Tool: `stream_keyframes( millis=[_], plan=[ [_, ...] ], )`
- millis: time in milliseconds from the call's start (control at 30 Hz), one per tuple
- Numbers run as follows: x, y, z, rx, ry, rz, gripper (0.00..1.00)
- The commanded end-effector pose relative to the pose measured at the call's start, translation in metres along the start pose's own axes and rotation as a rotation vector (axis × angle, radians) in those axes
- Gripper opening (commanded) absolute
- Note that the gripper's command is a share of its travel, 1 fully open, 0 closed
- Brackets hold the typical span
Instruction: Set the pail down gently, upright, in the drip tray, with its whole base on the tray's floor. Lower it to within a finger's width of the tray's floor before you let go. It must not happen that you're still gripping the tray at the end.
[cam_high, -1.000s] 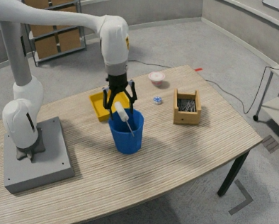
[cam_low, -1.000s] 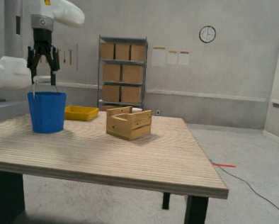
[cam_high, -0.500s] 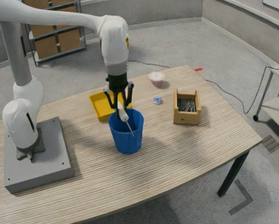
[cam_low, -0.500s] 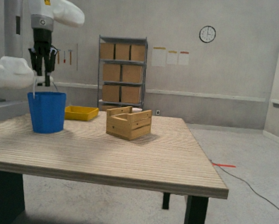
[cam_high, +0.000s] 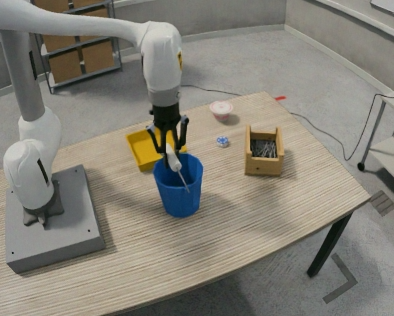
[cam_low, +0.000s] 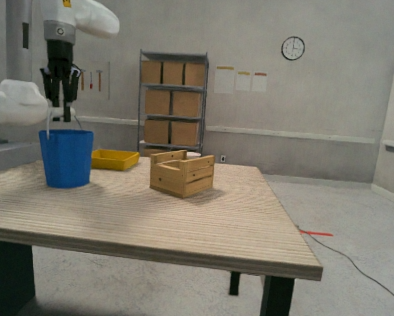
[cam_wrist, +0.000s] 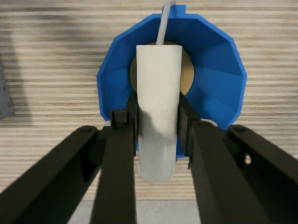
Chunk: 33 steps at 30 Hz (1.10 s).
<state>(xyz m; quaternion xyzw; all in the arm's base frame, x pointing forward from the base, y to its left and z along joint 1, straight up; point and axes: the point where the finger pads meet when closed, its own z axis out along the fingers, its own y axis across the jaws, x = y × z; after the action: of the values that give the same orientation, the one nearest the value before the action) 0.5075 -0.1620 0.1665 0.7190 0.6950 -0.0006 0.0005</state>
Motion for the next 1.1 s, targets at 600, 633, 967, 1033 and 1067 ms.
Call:
stream_keyframes(
  millis=[600,633,967,1033,1067],
  plan=[
    [0.003,0.002,-0.008,-0.004,0.001,-0.001,0.10],
    [0.003,0.002,-0.008,-0.004,0.001,-0.001,0.10],
    [0.003,0.002,-0.020,-0.004,0.001,-0.001,0.10],
    [0.003,0.002,-0.023,-0.004,0.001,-0.001,0.10],
    [0.003,0.002,-0.024,-0.004,0.001,-0.001,0.10]
  ],
)
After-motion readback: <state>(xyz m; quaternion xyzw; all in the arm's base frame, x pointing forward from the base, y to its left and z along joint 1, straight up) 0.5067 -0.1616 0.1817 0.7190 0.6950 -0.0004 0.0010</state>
